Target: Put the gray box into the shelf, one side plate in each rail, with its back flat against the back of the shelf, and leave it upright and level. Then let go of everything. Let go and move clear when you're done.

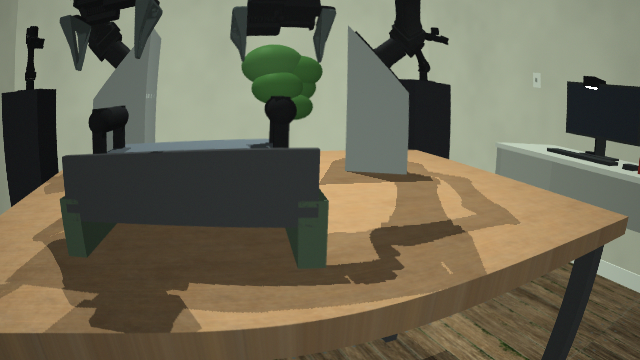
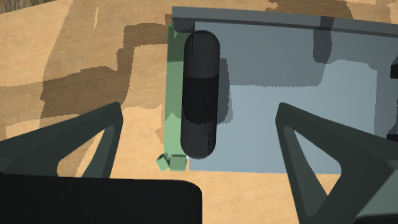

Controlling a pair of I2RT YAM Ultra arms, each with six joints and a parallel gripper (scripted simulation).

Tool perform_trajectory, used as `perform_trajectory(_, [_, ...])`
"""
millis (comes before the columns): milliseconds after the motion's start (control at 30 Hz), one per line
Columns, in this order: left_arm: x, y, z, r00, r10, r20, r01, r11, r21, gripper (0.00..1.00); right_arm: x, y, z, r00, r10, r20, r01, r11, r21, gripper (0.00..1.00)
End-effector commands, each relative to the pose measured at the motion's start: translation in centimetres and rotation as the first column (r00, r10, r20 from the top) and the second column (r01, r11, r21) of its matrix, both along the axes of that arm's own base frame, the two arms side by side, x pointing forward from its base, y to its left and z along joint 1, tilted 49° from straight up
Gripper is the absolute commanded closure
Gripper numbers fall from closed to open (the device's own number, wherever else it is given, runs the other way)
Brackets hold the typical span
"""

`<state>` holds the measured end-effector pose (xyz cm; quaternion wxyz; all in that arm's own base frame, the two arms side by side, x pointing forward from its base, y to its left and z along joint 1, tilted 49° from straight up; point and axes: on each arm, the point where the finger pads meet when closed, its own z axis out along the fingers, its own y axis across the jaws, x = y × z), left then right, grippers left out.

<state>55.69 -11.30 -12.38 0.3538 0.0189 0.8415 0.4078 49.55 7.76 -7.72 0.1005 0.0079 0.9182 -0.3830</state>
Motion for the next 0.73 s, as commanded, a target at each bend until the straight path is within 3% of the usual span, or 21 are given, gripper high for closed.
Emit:
perform_trajectory(0, [0.9, -2.1, 1.8, 0.999, -0.027, 0.035, 0.027, 0.999, -0.019, 0.0, 0.7, 2.1, 1.7, 0.999, 0.038, 0.036, -0.038, 0.999, 0.01, 0.0])
perform_trajectory(600, [0.9, -2.1, 1.7, 0.999, -0.027, 0.035, 0.027, 0.999, -0.019, 0.0, 0.3, 1.9, 0.6, 0.999, 0.038, 0.016, -0.038, 0.999, 0.001, 0.0])
perform_trajectory(633, [-0.7, -2.5, 2.0, 0.999, -0.039, 0.012, 0.039, 0.999, -0.003, 0.0, 0.9, 3.0, 2.4, 0.998, 0.039, 0.058, -0.04, 0.999, 0.017, 0.0])
perform_trajectory(700, [-0.2, -2.7, 2.1, 0.999, -0.038, 0.025, 0.038, 0.999, -0.01, 0.0, 0.7, 2.8, 2.2, 0.998, 0.038, 0.048, -0.039, 0.999, 0.012, 0.0])
